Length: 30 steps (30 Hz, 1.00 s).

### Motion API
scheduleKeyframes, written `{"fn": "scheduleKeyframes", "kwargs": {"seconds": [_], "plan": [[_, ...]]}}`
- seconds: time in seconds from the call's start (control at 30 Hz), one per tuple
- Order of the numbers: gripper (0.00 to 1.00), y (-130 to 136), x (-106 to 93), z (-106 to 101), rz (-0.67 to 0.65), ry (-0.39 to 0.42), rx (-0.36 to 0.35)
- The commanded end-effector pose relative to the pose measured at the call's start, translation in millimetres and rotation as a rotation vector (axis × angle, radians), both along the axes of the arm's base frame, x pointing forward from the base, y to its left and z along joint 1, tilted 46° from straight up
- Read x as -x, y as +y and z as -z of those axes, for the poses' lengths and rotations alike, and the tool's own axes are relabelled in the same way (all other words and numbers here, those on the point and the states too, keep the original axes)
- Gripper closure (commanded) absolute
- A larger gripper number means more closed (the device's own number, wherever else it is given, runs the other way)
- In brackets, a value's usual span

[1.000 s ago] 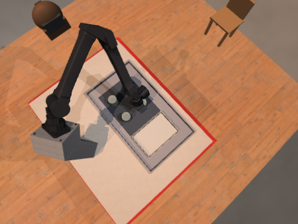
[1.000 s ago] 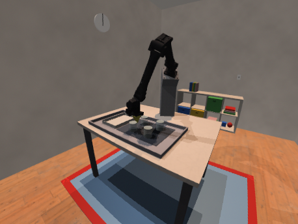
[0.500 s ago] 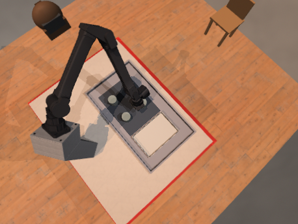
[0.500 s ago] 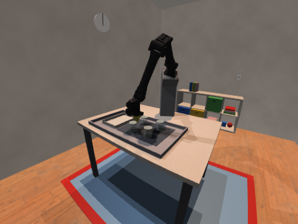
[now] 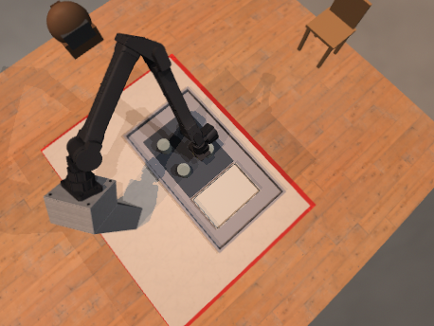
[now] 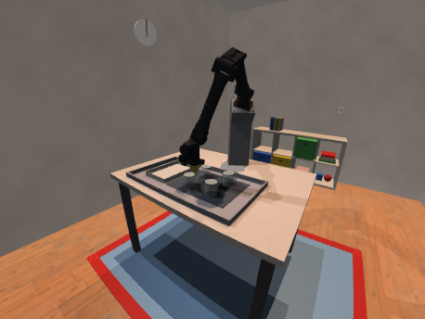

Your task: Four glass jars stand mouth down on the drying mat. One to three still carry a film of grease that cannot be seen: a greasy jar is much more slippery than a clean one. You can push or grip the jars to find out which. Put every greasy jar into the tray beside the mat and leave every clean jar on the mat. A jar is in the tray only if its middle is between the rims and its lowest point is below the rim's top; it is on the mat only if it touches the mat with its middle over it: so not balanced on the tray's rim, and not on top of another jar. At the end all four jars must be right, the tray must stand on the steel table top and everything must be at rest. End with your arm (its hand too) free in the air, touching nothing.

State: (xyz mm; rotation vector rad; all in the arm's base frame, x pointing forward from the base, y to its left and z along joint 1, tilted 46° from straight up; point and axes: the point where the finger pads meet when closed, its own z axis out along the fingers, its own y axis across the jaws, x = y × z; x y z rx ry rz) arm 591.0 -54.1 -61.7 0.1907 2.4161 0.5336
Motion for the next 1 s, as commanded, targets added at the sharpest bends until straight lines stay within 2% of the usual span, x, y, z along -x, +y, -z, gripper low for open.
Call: {"fn": "scheduleKeyframes", "kwargs": {"seconds": [0.0, 0.97], "plan": [[1.0, -4.9, -5.6, -13.7, 0.011, -0.017, 0.0], [1.0, -5.8, -8.2, -15.7, 0.011, -0.017, 0.0]]}}
